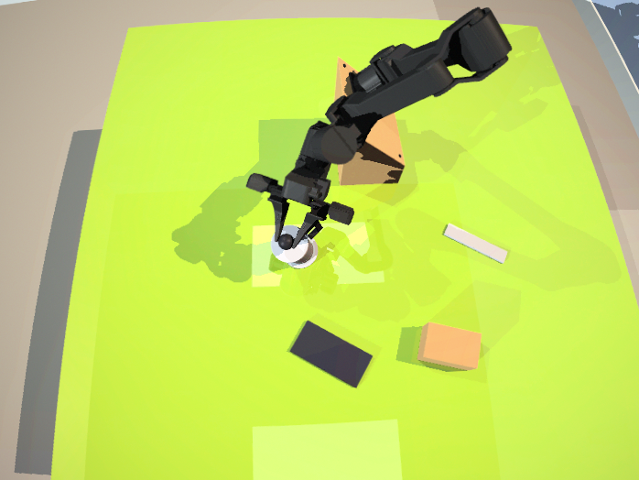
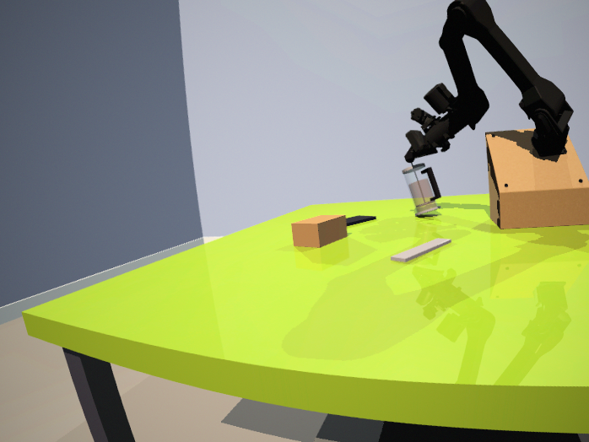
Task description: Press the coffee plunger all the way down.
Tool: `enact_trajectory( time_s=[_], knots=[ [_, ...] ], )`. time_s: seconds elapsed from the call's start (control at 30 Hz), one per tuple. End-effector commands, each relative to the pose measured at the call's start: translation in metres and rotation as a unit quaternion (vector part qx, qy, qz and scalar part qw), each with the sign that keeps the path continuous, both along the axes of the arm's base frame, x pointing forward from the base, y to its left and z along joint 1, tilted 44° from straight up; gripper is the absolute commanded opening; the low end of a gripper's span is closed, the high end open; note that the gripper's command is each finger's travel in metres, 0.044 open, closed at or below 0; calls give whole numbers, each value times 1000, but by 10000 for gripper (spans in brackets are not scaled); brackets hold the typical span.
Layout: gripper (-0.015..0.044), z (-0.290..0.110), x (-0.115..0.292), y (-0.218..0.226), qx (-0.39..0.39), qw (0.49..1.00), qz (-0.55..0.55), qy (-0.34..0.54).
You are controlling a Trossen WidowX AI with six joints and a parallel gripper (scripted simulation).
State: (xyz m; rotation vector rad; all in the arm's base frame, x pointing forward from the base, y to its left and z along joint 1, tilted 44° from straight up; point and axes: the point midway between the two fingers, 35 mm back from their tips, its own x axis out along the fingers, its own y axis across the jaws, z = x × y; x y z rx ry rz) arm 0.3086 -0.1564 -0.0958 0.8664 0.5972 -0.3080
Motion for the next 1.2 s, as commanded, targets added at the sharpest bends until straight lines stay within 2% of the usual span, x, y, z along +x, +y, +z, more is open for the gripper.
enact_trajectory(
  time_s=[0.0, 0.6, 1.0, 1.17],
  knots=[
    [115, -3, 0, 2, 7, 1000, 2, 3],
    [115, -1, 2, -1, 1, 1000, 0, 0],
    [430, -1, 2, -1, 1, 1000, 0, 0],
    [440, 2, 3, -6, -4, 1000, -5, -3]
  ],
)
